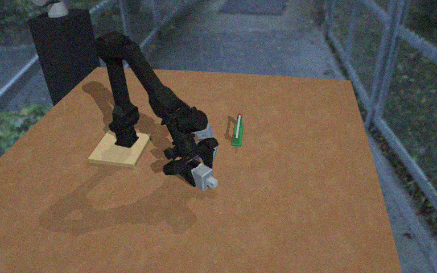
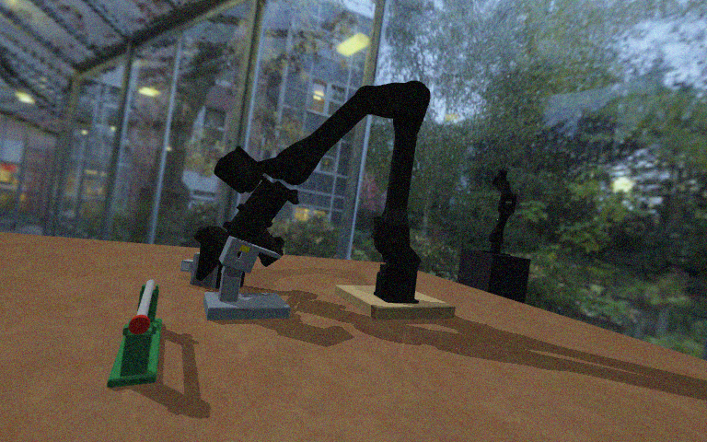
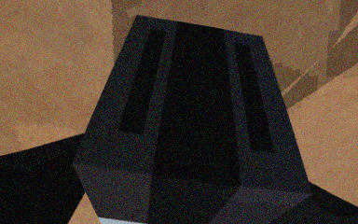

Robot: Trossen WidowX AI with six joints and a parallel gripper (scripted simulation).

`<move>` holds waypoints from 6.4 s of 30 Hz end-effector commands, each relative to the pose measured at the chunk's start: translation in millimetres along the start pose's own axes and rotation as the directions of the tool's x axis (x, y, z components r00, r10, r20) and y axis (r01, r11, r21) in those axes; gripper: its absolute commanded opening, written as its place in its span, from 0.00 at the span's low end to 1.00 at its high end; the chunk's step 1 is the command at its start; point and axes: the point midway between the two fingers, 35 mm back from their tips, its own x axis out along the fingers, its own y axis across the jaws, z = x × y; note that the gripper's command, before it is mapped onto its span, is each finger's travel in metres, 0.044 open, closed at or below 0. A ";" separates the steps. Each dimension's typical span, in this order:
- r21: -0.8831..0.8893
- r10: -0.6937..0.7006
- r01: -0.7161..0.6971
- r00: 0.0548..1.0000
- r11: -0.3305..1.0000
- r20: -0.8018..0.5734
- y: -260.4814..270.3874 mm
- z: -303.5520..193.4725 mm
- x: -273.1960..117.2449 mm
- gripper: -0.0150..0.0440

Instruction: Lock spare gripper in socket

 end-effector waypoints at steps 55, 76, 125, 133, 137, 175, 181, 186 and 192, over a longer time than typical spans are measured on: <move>-0.006 -0.001 0.001 1.000 1.000 0.014 -0.4 -55.5 -98.4 0.25; 0.413 -0.069 0.108 0.992 0.904 -0.107 -21.8 -46.5 -121.6 0.25; 0.924 -0.283 0.381 0.883 -0.033 -0.374 -64.1 -12.1 -169.4 0.25; 0.909 -0.321 0.354 0.854 -0.220 -0.410 -69.5 -5.4 -175.6 0.25; 0.892 -0.340 0.329 0.838 -0.310 -0.427 -72.2 -2.2 -178.4 0.25; 0.501 -0.511 -0.224 0.652 -0.836 -0.561 -94.2 28.5 -200.6 0.25; 0.466 -0.521 -0.274 0.637 -0.842 -0.568 -95.5 30.5 -201.8 0.25; 0.465 -0.521 -0.274 0.637 -0.842 -0.568 -95.7 30.6 -201.4 0.25; 0.461 -0.525 -0.283 0.636 -0.841 -0.566 -99.6 33.3 -191.4 0.25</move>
